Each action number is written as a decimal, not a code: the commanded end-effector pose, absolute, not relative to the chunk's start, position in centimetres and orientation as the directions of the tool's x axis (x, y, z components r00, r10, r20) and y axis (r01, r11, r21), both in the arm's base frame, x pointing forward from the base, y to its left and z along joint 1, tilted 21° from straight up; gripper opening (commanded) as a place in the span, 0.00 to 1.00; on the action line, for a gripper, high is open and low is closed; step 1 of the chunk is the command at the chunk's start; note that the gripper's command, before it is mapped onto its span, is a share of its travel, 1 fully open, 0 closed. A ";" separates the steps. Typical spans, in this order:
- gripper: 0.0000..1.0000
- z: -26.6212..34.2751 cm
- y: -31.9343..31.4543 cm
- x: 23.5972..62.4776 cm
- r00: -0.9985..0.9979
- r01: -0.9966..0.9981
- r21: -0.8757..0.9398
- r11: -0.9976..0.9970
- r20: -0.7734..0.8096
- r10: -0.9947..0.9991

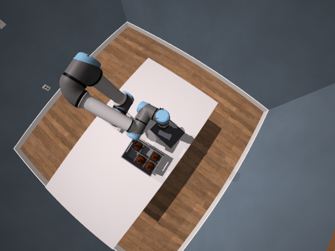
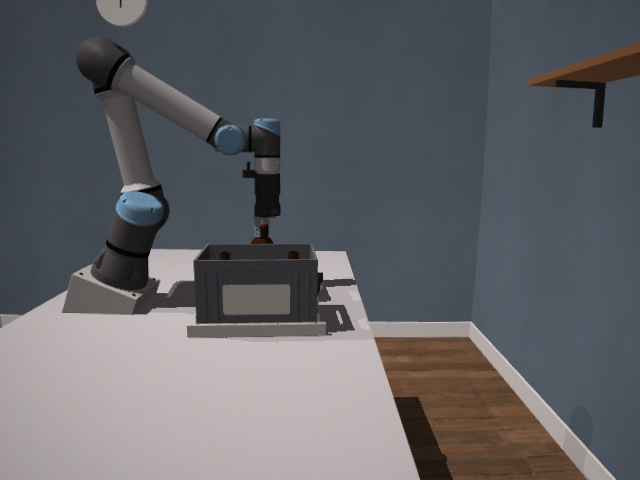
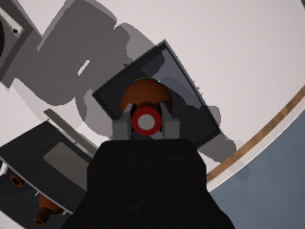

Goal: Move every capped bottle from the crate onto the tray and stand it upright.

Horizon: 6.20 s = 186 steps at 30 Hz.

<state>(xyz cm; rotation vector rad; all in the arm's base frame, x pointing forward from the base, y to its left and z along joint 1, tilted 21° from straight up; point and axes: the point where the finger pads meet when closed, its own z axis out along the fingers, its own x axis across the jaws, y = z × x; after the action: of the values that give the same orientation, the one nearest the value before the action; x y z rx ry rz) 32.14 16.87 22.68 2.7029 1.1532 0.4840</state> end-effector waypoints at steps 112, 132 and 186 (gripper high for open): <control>1.00 19.9 16.8 33.3 0.649 0.671 0.274 -0.689 0.232 0.725; 1.00 19.9 16.8 33.3 0.649 0.671 0.274 -0.689 0.232 0.725; 1.00 24.6 16.9 31.5 0.649 0.671 0.274 -0.689 0.232 0.725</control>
<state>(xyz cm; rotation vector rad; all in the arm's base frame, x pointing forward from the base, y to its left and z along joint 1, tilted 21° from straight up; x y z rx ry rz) 31.82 16.91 23.66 2.7016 1.1529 0.4871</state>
